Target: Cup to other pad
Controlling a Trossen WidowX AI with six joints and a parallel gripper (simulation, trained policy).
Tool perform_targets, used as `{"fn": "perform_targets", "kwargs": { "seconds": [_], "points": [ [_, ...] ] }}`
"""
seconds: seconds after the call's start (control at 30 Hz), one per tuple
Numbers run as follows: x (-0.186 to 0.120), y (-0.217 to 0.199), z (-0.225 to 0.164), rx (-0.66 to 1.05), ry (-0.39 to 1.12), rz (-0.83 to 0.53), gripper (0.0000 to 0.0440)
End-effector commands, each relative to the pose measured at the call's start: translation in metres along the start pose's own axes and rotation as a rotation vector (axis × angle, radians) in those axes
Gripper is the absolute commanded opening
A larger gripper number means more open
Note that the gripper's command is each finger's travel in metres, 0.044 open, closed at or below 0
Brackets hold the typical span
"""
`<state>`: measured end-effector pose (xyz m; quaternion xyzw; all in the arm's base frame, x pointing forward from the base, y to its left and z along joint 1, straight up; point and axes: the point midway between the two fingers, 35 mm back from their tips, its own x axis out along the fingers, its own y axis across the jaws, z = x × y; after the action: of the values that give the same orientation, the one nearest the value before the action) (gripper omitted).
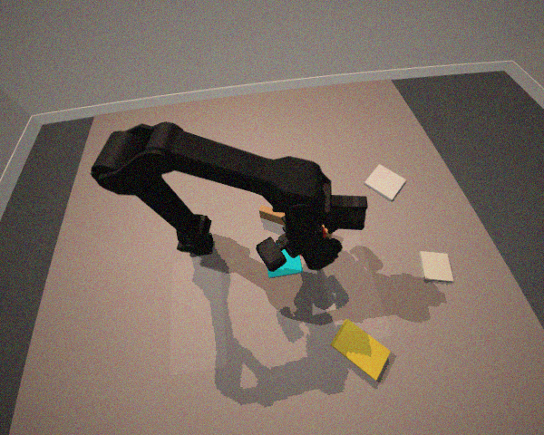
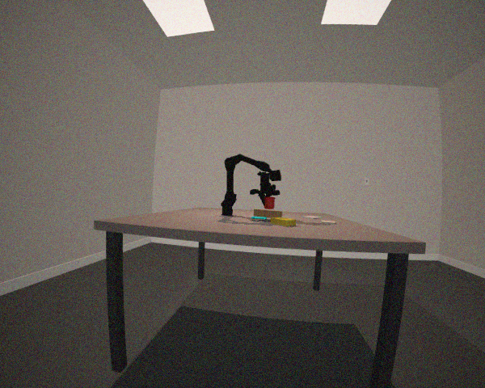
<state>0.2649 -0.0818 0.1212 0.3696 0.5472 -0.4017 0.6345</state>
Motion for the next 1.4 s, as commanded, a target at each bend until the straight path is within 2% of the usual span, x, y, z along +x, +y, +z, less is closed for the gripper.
{"fn": "perform_targets", "kwargs": {
  "seconds": [0.0, 0.43, 0.77, 0.9, 1.0, 1.03, 1.37],
  "points": [
    [0.008, -0.006, -0.003, 0.005, 0.003, -0.005, 0.0],
    [0.037, -0.026, -0.017, 0.033, 0.015, -0.014, 0.0001],
    [0.054, -0.045, -0.029, 0.063, 0.027, -0.042, 0.0021],
    [0.055, -0.047, -0.025, 0.08, 0.009, -0.023, 0.0064],
    [0.053, -0.045, -0.02, 0.097, -0.01, 0.005, 0.014],
    [0.052, -0.045, -0.02, 0.099, -0.013, 0.015, 0.0152],
    [0.041, -0.045, -0.021, 0.102, -0.042, 0.093, 0.0177]
  ]
}}
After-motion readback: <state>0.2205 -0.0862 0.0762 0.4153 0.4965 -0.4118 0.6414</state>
